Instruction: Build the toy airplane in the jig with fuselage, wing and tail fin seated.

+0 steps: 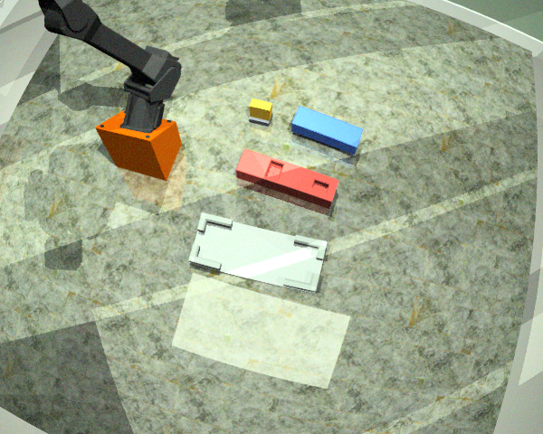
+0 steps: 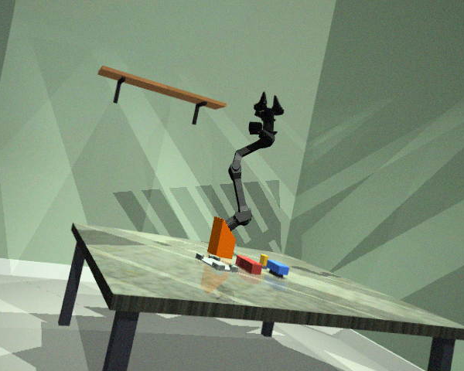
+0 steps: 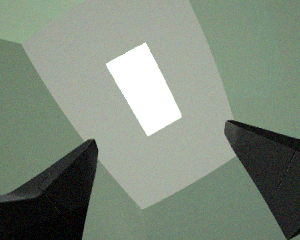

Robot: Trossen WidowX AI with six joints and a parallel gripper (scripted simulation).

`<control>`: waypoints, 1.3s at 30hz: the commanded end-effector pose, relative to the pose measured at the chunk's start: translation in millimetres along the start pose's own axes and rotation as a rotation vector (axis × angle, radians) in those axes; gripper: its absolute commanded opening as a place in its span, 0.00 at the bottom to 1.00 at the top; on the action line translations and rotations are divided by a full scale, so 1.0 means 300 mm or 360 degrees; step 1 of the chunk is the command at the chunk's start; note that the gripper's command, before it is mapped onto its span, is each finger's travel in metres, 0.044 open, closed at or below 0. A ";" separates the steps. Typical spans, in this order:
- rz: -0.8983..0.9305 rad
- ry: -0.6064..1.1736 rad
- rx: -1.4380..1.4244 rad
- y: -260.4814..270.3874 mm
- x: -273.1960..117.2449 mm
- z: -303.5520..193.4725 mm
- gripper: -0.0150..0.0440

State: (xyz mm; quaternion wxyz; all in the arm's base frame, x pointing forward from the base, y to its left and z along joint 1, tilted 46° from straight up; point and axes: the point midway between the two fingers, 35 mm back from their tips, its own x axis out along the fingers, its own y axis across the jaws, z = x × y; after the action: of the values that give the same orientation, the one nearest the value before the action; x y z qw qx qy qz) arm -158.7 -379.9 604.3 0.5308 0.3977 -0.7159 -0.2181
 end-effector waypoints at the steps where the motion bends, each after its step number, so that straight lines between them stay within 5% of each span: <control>1: 0.0240 0.0042 -0.0083 0.192 -0.065 -0.068 1.00; 18: 0.1171 0.0402 -0.0582 0.737 -0.523 -0.528 1.00; 39: 0.1700 0.0764 -0.0919 0.831 -0.945 -0.929 1.00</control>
State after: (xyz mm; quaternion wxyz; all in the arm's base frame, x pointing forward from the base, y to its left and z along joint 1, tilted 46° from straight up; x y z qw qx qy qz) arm 28.6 4.6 721.7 0.7867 -0.1063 -0.6076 -0.0255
